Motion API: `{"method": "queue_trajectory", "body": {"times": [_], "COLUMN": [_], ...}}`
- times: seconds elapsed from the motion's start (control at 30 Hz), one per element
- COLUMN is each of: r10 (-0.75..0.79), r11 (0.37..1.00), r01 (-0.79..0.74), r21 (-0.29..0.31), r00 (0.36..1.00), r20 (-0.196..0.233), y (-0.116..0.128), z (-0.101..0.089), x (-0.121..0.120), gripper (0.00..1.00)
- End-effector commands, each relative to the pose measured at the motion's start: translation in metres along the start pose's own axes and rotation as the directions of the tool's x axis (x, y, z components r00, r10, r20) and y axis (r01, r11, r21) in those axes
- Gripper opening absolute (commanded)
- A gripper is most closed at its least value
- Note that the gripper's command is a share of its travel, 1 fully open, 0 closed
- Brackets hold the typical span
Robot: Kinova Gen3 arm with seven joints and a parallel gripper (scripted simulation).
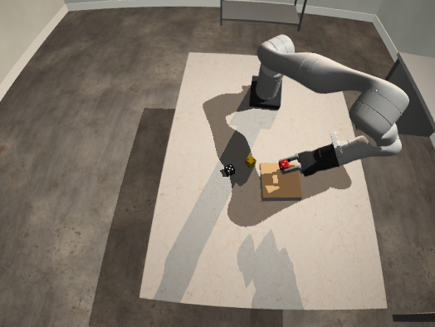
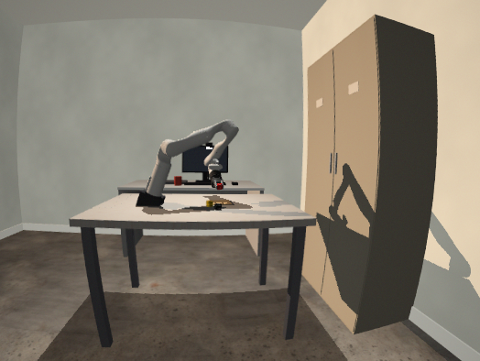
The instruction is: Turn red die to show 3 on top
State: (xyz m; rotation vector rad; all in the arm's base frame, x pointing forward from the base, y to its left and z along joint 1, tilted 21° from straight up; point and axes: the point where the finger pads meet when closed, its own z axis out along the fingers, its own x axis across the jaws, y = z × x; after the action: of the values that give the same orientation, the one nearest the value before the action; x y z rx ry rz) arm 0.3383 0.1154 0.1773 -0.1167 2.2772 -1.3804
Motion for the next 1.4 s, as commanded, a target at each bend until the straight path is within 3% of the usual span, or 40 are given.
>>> {"method": "queue_trajectory", "body": {"times": [0.0, 0.6, 1.37], "r10": [-0.001, -0.001, -0.001], "r11": [1.0, 1.0, 1.0], "r01": [0.002, 0.002, 0.002], "r21": [0.002, 0.002, 0.002], "r00": [1.0, 1.0, 1.0], "r20": [-0.003, -0.003, -0.003], "y": [0.004, 0.048, 0.056], "z": [0.003, 0.026, 0.031], "x": [0.001, 0.0, 0.0], "gripper": [0.57, 0.57, 0.57]}}
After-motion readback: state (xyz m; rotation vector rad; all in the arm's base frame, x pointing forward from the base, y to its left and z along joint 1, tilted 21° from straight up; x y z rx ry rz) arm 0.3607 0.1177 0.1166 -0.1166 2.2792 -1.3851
